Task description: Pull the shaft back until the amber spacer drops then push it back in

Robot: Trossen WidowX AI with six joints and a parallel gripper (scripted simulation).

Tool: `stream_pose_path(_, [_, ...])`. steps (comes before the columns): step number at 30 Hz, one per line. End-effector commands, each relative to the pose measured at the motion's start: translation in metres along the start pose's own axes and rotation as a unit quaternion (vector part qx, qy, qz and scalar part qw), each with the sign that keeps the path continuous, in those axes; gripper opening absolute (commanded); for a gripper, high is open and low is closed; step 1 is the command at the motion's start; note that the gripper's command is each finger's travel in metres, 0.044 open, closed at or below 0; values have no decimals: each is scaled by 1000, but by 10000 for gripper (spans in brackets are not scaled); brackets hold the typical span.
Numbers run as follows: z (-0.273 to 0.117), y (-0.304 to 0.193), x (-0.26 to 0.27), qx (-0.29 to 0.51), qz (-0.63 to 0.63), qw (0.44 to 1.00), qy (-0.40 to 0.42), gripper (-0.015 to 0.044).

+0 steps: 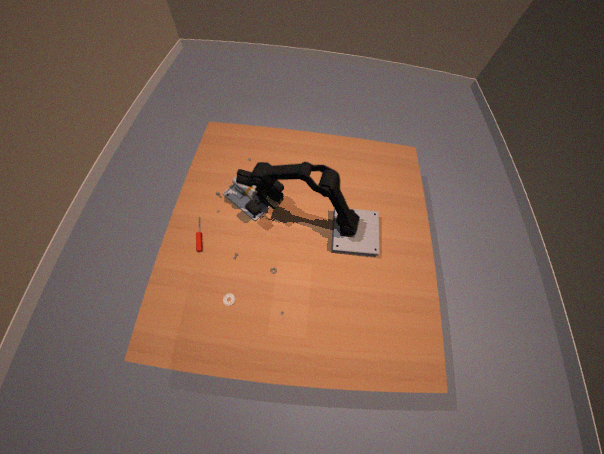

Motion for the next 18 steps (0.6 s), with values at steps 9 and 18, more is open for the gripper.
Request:
stream_pose_path(9, [4, 1, 0, -4, 2, 1000, -1, 440])
stream_pose_path(18, [18, 1, 0, -4, 2, 1000, -1, 440])
Point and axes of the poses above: the point midway between the two fingers, 35 mm back from their tips, its own z axis out along the fingers, its own x axis across the jaws, y = z × x, the point moved 4 cm from there along -z, back along the fingers, and after that the axes turned 10 degrees about z, right-handed, at the moved point
